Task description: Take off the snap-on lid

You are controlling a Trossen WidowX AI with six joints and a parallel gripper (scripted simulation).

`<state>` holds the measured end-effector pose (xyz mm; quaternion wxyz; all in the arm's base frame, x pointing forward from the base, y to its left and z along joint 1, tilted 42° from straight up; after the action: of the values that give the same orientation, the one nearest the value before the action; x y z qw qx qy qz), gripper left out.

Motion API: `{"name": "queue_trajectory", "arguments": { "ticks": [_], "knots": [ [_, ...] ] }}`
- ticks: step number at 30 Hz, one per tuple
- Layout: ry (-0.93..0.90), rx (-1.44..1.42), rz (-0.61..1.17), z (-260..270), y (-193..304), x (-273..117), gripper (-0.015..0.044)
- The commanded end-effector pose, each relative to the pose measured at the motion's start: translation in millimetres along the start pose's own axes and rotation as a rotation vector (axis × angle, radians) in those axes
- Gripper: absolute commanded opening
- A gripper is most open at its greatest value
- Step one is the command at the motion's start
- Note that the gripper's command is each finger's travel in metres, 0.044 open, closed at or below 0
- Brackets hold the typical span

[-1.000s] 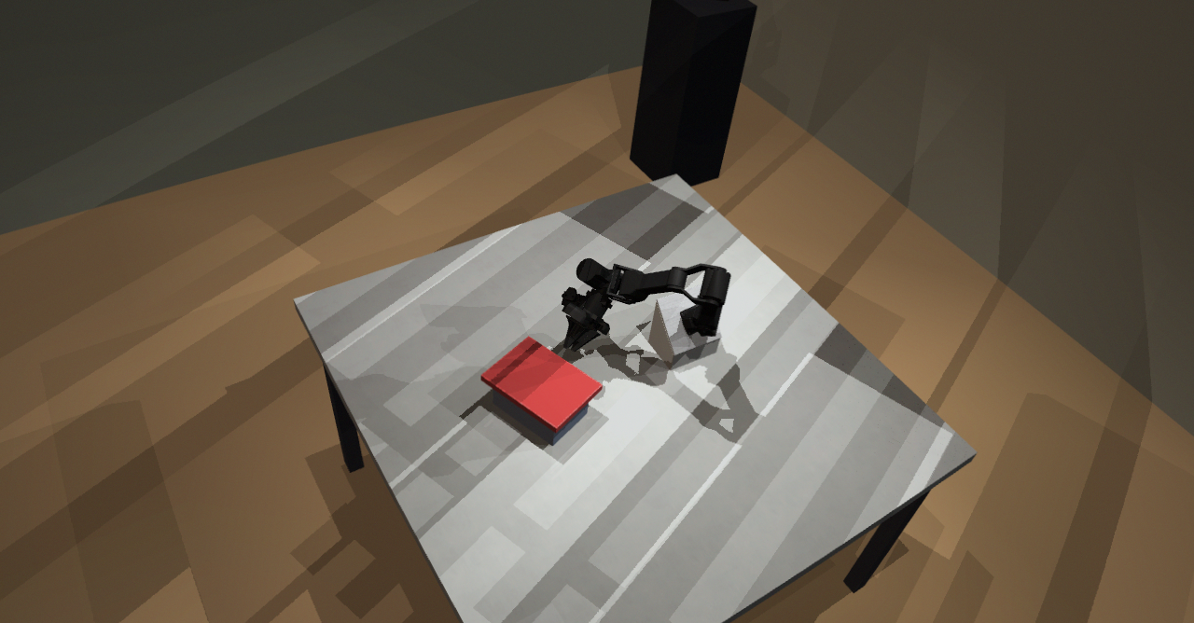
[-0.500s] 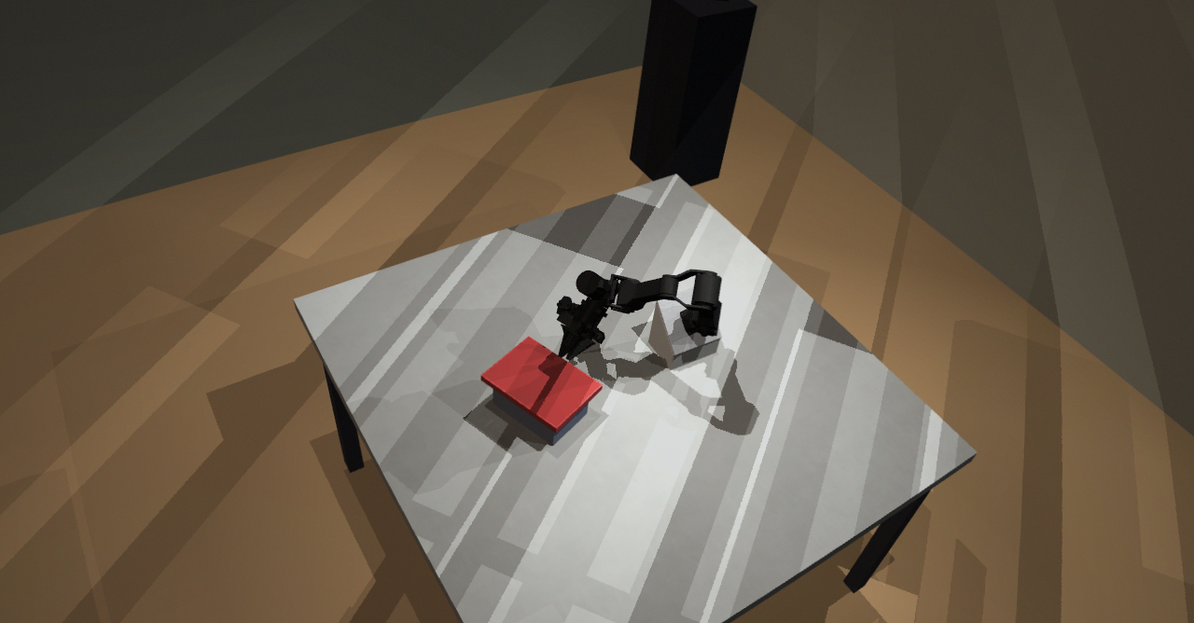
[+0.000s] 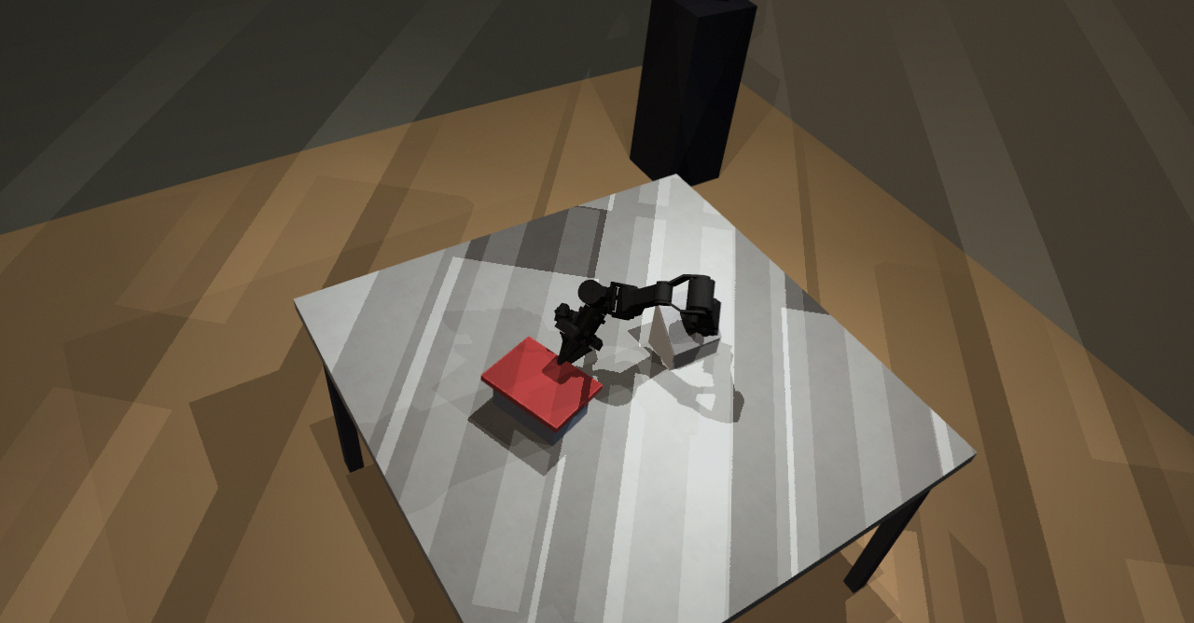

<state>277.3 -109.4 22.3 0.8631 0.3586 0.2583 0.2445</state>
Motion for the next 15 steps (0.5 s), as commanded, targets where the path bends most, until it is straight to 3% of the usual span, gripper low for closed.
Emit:
{"name": "queue_trajectory", "arguments": {
  "ticks": [1,8,12,15],
  "knots": [
    [-0.001,0.004,-0.003,-0.8,0.2,0.2,0.0136],
    [-0.001,0.004,-0.003,-0.8,0.2,0.2,0.009],
    [-0.001,0.004,-0.003,-0.8,0.2,0.2,0.0],
    [-0.001,0.0,0.0,0.6,0.4,0.1,0.0]
  ]
}}
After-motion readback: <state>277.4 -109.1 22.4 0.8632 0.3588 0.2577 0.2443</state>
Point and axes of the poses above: the point midway between the two fingers, 35 mm back from their tips, its own x axis out along the fingers, its own z axis across the jaws, y = z × x, the point moved 10 cm from there along -x, back along the fingers, and after that the axes turned 12 degrees about x, right-handed, at the moved point
